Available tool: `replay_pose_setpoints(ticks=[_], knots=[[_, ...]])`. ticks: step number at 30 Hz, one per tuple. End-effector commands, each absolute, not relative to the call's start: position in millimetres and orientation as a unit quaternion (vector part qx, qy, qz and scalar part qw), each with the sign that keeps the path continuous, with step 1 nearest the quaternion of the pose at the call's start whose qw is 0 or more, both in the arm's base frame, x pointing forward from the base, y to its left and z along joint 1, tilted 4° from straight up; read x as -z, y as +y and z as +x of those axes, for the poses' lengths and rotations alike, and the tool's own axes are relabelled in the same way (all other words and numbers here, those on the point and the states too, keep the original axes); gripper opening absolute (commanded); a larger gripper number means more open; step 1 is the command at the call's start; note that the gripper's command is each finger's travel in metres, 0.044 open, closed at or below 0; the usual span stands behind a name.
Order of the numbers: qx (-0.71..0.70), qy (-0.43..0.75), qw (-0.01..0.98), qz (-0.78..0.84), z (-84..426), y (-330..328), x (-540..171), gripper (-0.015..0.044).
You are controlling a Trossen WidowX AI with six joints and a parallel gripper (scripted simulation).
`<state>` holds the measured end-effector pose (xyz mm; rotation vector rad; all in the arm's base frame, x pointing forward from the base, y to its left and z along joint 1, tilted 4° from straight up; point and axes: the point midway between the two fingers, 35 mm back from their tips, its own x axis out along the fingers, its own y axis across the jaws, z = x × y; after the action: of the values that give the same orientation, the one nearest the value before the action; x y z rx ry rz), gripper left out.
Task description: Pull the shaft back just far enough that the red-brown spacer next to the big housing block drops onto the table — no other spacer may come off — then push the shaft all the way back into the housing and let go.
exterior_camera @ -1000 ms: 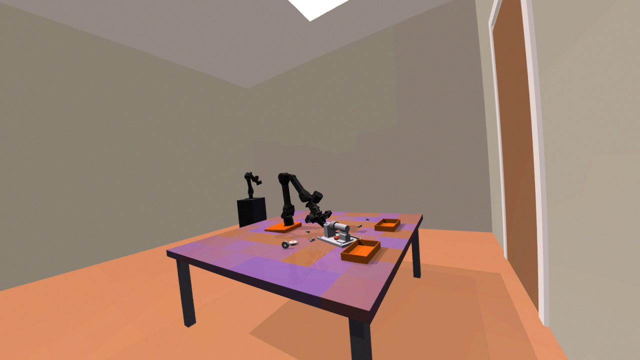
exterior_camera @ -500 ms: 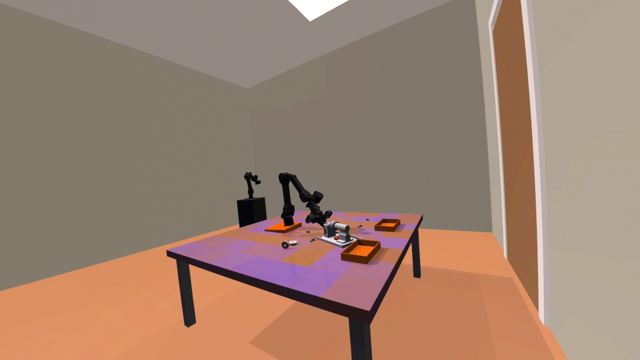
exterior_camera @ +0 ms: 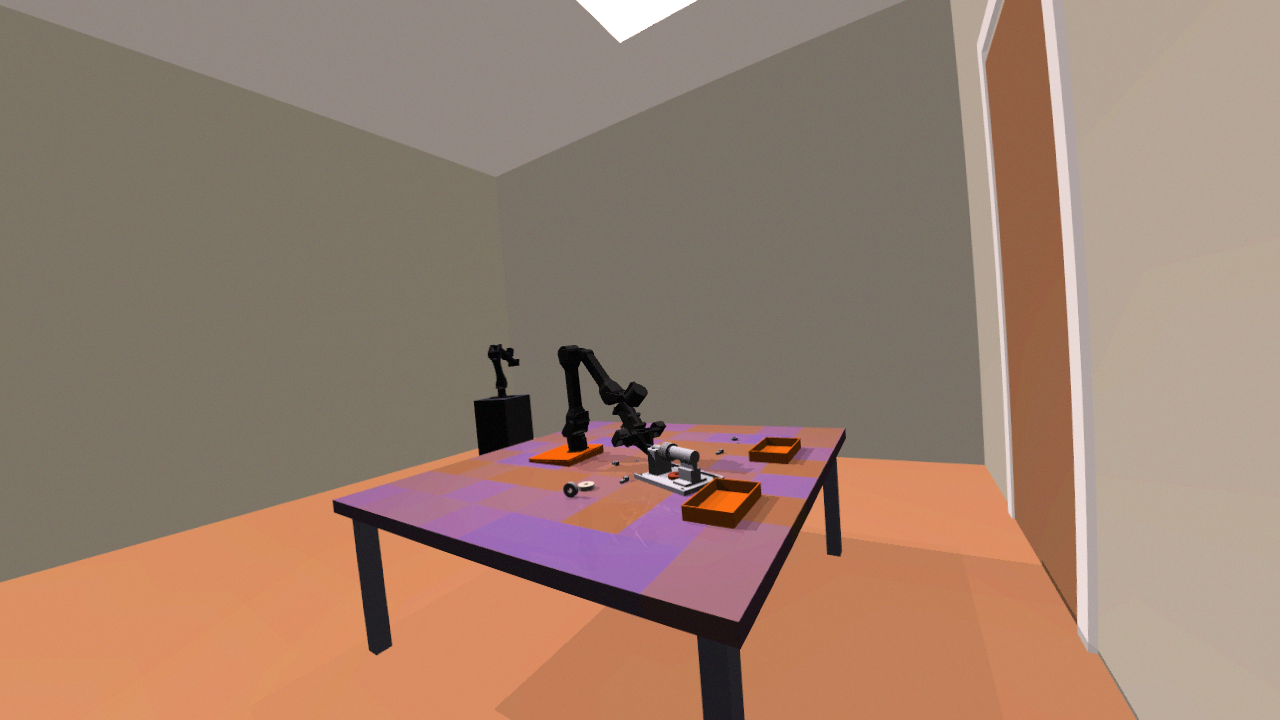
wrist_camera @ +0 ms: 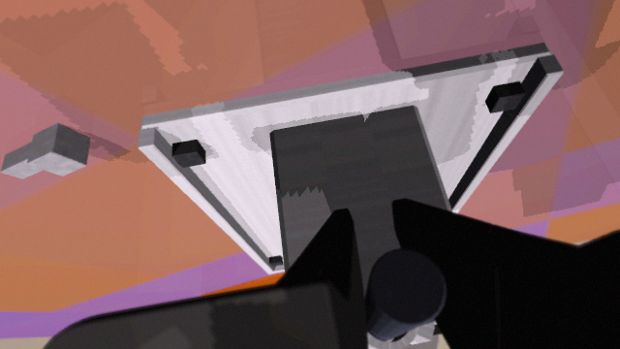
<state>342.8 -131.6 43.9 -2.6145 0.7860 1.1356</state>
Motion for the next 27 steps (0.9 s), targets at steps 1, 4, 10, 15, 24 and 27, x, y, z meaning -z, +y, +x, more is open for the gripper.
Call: replay_pose_setpoints(ticks=[1,4,10,15,24,27], knots=[[-0.381,0.264,0.091,-0.881,345.2,-132.6,-44.7,0.0],[-0.381,0.264,0.091,-0.881,346.0,-133.2,-44.7,0.0],[-0.381,0.264,0.091,-0.881,347.7,-134.2,-44.7,0.0],[-0.381,0.264,0.091,-0.881,349.0,-135.1,-44.7,0.0],[-0.381,0.264,0.091,-0.881,351.5,-136.6,-44.7,0.0],[-0.381,0.264,0.091,-0.881,352.3,-137.2,-44.7,0.0]])
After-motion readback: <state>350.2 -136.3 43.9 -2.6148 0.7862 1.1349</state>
